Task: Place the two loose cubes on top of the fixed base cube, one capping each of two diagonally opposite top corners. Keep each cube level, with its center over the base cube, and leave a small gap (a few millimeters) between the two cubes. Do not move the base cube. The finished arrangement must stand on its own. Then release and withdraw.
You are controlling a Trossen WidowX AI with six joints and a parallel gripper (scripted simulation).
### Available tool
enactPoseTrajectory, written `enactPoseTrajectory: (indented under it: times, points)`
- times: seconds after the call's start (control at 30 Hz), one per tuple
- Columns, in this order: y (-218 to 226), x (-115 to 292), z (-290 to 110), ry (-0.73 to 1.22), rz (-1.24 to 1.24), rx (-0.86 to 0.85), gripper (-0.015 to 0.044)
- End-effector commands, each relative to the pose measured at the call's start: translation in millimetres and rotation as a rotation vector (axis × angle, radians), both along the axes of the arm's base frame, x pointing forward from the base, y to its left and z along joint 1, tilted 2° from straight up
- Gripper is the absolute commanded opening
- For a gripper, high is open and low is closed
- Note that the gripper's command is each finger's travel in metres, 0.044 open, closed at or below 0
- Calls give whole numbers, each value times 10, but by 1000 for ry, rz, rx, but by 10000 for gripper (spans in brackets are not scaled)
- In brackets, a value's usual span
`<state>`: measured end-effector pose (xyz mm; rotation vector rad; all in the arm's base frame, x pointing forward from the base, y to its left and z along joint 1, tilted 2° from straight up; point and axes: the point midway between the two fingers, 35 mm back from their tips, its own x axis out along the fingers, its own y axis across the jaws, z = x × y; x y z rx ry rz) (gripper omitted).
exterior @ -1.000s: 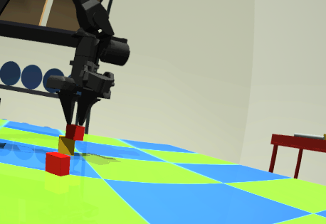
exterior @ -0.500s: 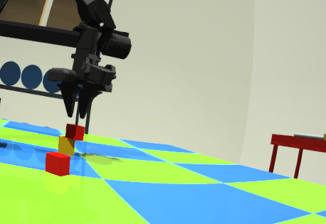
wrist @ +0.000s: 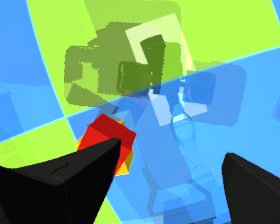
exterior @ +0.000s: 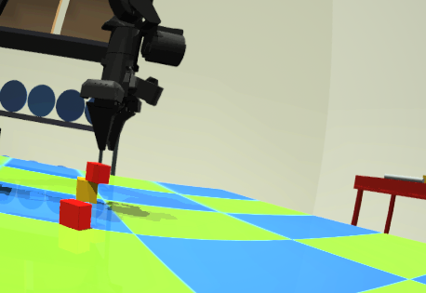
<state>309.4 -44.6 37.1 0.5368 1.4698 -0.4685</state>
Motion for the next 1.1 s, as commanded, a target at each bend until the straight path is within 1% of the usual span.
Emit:
enactPoseTrajectory:
  times: [0.0,0.53,0.93,1.07]
  points:
    - [-234,-107,13,7,191,-13,265]
    - [-924,-479,112,-1,817,-48,265]
    - [-1323,-844,171,-15,1293,-64,265]
    - [-1365,-892,178,-18,1353,-65,265]
